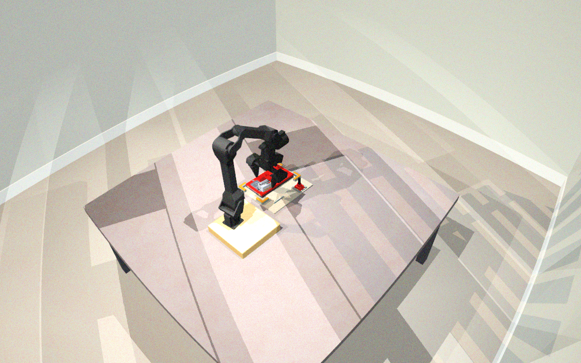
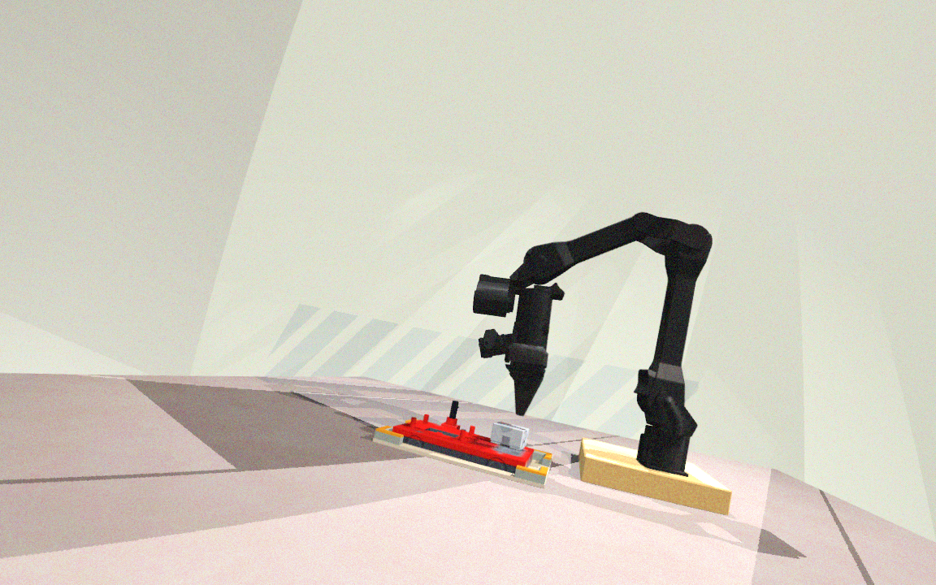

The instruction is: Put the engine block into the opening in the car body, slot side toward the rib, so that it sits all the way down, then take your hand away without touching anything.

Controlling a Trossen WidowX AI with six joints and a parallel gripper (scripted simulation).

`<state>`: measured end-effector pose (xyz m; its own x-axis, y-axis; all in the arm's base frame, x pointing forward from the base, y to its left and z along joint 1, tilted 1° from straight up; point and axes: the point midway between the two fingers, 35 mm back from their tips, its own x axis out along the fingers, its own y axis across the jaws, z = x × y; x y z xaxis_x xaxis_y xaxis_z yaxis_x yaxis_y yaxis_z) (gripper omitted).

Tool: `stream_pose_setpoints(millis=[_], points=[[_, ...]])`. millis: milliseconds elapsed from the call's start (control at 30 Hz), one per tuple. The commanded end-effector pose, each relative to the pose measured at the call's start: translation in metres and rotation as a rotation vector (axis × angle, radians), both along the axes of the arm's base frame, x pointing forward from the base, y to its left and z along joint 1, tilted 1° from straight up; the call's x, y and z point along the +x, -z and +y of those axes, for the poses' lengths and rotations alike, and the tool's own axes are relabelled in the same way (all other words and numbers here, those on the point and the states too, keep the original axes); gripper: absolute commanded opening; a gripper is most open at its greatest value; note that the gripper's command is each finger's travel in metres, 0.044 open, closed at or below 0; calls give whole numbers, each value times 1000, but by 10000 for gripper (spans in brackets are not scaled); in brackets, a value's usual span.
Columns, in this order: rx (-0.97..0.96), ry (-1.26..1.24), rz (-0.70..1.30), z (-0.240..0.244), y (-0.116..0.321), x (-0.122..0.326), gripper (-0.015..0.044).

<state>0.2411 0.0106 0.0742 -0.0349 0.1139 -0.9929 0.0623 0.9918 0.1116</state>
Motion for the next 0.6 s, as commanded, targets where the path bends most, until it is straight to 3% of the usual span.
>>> stream_pose_setpoints(millis=[0, 167, 567], points=[[-54, 95, -17, 0, -7, 2, 440], [-118, 227, -36, 2, -13, 5, 440], [-115, 232, -36, 13, -3, 9, 440]])
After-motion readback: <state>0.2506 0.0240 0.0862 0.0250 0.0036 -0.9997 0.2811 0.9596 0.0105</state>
